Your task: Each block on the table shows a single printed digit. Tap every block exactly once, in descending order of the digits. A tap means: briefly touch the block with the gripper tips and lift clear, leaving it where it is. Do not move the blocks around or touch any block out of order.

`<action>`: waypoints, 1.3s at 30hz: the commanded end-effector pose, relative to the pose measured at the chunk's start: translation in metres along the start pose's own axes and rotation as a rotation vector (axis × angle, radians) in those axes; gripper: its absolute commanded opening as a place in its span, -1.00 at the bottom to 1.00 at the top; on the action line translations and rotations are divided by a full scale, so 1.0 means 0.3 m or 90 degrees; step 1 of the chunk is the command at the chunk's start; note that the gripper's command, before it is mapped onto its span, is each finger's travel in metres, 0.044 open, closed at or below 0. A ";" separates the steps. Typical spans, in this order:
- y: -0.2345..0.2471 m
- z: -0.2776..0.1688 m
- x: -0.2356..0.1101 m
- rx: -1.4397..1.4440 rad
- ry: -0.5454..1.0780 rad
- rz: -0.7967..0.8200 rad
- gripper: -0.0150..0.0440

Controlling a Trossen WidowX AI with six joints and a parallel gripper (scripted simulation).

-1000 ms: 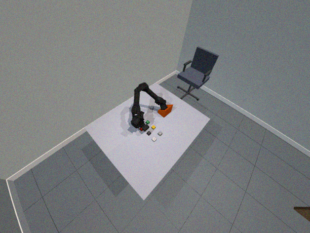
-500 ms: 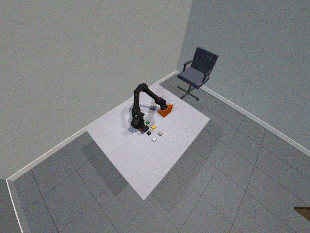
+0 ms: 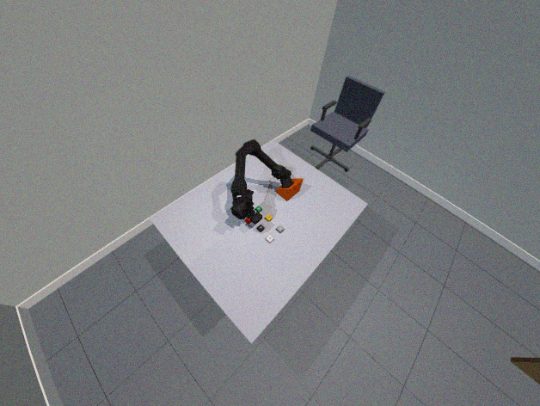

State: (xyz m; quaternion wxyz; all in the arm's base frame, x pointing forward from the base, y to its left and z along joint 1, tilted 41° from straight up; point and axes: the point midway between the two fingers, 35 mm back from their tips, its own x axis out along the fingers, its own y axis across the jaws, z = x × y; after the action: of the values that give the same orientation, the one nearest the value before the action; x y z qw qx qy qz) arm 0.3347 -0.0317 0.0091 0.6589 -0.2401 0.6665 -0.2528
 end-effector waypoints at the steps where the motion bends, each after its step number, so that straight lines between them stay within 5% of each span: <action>1: -0.003 0.014 -0.087 0.009 -0.004 0.005 -0.42; 6: -0.006 0.006 -0.280 0.009 -0.004 0.005 -0.42; 12: -0.036 -0.005 -0.282 0.008 -0.004 0.006 -0.42; 23: -0.445 -0.285 -0.277 0.007 -0.002 0.003 -0.42; 32: -0.462 -0.306 -0.275 0.007 -0.002 0.002 -0.42; 39: -0.463 -0.305 -0.015 0.007 -0.002 0.000 -0.42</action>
State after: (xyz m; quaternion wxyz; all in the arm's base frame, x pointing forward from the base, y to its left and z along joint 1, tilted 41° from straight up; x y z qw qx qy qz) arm 0.2511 -0.1053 0.1339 0.6707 -0.2325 0.6568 -0.2543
